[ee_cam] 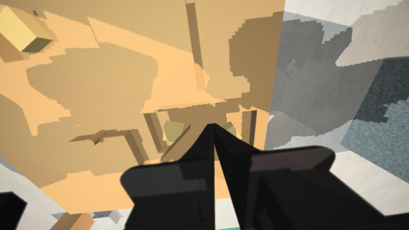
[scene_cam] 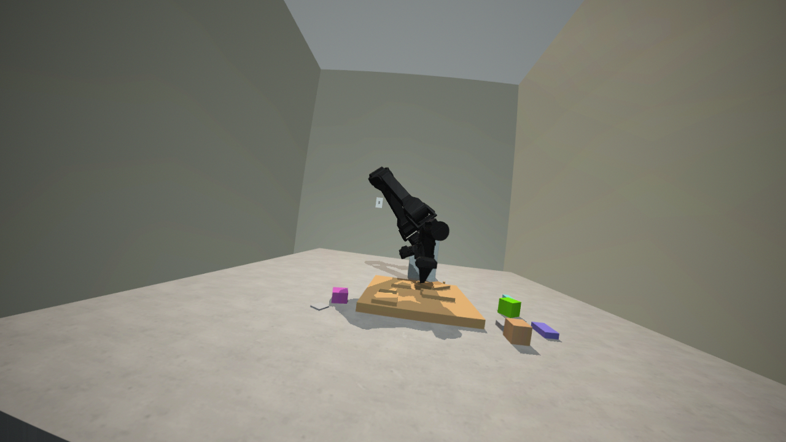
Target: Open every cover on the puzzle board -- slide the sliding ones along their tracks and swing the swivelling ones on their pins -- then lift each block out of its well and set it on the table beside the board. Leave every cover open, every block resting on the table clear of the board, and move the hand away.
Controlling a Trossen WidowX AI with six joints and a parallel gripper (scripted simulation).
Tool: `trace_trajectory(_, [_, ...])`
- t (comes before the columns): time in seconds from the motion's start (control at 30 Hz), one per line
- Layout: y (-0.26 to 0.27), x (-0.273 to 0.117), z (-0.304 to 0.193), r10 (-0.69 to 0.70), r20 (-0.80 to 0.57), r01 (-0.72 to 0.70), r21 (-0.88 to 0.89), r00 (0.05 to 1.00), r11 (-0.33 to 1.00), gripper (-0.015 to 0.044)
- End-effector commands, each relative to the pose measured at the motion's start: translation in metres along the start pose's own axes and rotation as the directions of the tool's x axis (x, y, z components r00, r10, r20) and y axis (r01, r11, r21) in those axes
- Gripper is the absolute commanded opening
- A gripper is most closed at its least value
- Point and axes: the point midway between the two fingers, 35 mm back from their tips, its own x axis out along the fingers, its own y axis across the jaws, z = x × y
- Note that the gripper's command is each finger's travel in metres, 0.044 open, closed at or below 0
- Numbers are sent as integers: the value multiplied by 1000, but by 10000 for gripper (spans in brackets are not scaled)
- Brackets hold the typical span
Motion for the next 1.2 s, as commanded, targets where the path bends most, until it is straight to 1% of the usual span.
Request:
trace_trajectory(0.0, [4, 1, -1, -1, 4, 1, -4, 1000, 1000, 0])
trace_trajectory(1.17, [38, 0, -22, 1, 3, -1, -3, 1000, 1000, 0])
